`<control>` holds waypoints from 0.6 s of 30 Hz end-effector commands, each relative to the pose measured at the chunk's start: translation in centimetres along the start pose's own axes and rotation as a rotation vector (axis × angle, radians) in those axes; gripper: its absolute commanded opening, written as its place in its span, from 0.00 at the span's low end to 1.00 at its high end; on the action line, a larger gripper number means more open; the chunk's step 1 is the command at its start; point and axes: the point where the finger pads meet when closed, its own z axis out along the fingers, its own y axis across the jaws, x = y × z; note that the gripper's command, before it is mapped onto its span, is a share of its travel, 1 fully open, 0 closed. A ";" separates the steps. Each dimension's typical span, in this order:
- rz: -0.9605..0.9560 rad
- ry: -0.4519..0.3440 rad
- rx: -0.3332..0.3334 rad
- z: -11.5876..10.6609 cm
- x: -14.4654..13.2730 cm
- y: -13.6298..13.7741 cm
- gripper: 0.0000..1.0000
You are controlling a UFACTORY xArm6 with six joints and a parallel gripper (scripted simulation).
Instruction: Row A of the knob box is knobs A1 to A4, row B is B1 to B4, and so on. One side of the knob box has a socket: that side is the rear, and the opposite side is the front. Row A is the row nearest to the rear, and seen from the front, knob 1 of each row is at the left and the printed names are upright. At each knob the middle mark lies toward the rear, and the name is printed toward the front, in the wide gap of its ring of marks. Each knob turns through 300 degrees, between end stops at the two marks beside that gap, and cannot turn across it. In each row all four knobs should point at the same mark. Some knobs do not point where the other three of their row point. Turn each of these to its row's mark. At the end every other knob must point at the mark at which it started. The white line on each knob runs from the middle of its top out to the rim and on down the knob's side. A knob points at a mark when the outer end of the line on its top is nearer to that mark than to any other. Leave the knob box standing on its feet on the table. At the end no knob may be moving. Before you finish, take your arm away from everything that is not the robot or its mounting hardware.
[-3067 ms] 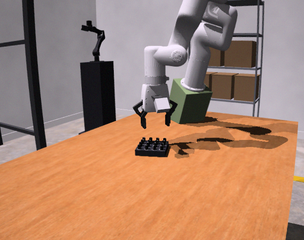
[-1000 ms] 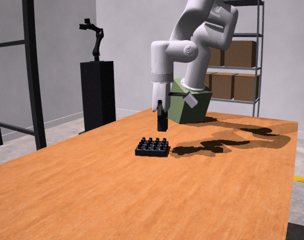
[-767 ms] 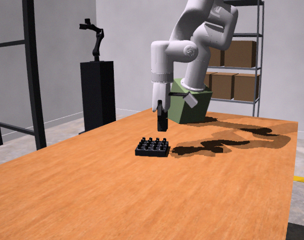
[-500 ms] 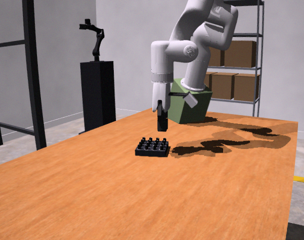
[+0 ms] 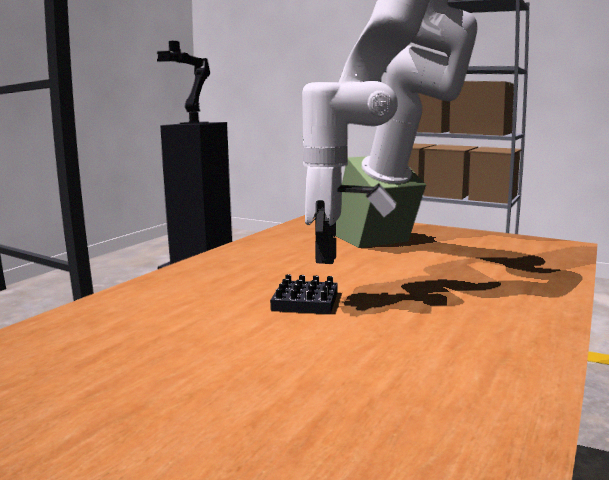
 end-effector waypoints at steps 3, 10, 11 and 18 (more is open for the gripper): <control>0.000 -0.001 -0.003 0.3 0.0 0.1 0.19; 0.000 -0.001 -0.003 1.0 0.0 0.1 0.19; 0.000 -0.001 -0.003 1.1 0.0 0.1 0.19; 0.000 -0.001 -0.003 1.8 0.0 0.1 0.19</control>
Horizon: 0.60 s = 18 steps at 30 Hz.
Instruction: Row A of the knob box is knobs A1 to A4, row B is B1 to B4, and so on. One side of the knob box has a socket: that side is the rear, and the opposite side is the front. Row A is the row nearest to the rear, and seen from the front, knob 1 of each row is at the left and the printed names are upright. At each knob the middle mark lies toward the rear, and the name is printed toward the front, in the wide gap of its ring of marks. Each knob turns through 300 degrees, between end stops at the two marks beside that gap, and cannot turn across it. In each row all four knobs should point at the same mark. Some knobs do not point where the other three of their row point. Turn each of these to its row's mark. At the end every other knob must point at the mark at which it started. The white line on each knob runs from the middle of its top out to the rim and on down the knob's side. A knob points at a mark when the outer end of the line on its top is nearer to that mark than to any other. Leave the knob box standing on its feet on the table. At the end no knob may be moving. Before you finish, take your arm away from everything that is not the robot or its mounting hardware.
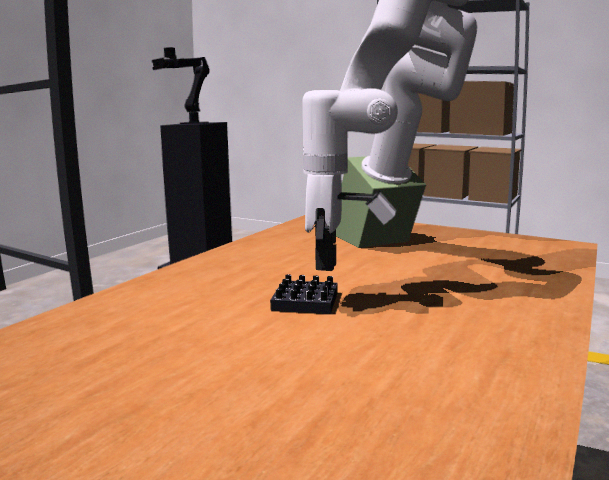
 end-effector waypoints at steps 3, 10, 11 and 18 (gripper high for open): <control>0.000 -0.001 -0.004 0.9 0.0 0.1 0.19; 0.000 0.000 -0.004 1.8 0.0 0.1 0.19; 0.000 -0.001 -0.004 2.0 0.0 0.1 0.19; 0.000 0.000 -0.004 2.5 0.0 0.1 0.19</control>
